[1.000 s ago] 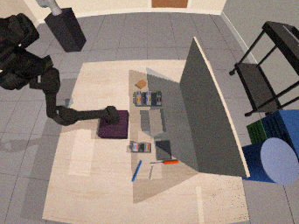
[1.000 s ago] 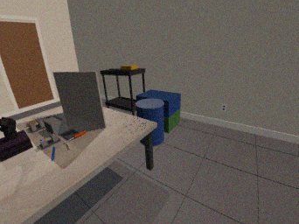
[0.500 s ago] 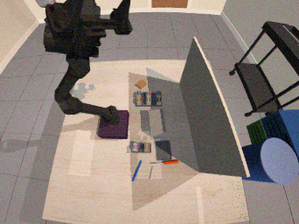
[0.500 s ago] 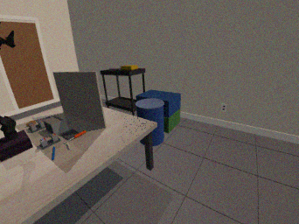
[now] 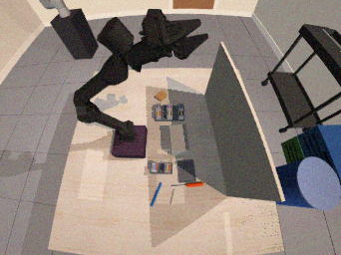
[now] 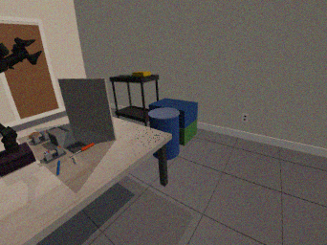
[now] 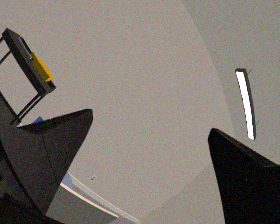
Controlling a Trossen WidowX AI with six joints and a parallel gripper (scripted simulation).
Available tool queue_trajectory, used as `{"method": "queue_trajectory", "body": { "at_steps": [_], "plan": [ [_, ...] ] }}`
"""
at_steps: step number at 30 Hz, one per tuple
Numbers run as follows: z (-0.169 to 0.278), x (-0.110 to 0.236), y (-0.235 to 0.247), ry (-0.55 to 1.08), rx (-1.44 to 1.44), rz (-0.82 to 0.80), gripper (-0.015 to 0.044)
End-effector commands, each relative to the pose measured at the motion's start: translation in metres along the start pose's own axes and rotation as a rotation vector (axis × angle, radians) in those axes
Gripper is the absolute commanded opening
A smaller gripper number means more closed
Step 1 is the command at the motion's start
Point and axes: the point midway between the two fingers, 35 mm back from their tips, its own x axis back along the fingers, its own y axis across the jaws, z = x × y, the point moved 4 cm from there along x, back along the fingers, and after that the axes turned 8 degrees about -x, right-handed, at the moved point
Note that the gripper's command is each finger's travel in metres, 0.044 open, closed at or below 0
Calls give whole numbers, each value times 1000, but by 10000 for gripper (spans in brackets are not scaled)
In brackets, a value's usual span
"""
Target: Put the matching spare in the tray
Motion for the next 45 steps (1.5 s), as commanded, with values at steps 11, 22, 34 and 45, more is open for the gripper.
{"method": "queue_trajectory", "body": {
  "at_steps": [11,22,34,45],
  "plan": [
    [130,-42,127,535,-164,-432,440],
    [252,-1,216,1245,-330,-699,440],
    [314,61,247,1882,-424,-741,440],
    [314,61,247,1882,-424,-741,440]
  ]
}}
